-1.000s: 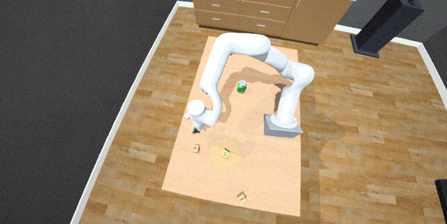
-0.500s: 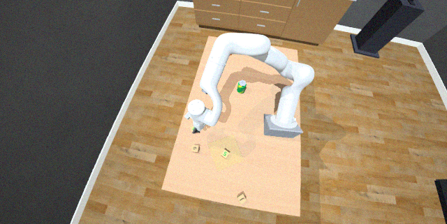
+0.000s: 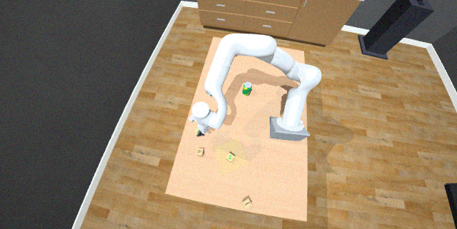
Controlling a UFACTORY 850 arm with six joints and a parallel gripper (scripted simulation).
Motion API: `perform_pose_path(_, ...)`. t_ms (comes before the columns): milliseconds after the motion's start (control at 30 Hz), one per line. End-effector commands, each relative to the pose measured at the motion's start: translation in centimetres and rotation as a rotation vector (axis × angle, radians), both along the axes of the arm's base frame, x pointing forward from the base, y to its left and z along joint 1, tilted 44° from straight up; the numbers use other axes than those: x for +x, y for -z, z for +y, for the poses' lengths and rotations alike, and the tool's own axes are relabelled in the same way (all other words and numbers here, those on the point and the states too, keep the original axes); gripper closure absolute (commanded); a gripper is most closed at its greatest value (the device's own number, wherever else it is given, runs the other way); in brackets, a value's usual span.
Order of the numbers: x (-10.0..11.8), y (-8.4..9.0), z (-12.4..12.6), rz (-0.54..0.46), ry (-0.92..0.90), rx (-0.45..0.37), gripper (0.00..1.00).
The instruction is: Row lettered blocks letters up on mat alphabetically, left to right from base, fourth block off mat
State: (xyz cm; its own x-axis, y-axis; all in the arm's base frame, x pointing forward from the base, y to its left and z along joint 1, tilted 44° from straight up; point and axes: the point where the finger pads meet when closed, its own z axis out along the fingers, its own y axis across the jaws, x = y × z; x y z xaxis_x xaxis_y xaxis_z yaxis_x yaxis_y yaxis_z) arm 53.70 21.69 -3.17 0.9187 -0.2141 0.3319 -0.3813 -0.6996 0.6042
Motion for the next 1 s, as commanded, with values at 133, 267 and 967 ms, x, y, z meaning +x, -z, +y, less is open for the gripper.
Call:
perform_pose_path(133, -2.0, 3.1, 5.0, -0.042, 0.038, 0.010, 0.00)
perform_pose_path(267, -3.7, 5.2, 8.0, -0.068, 0.063, 0.015, 0.00)
perform_pose_path(967, -18.6, 17.7, 21.4, -0.201, 0.205, 0.040, 0.00)
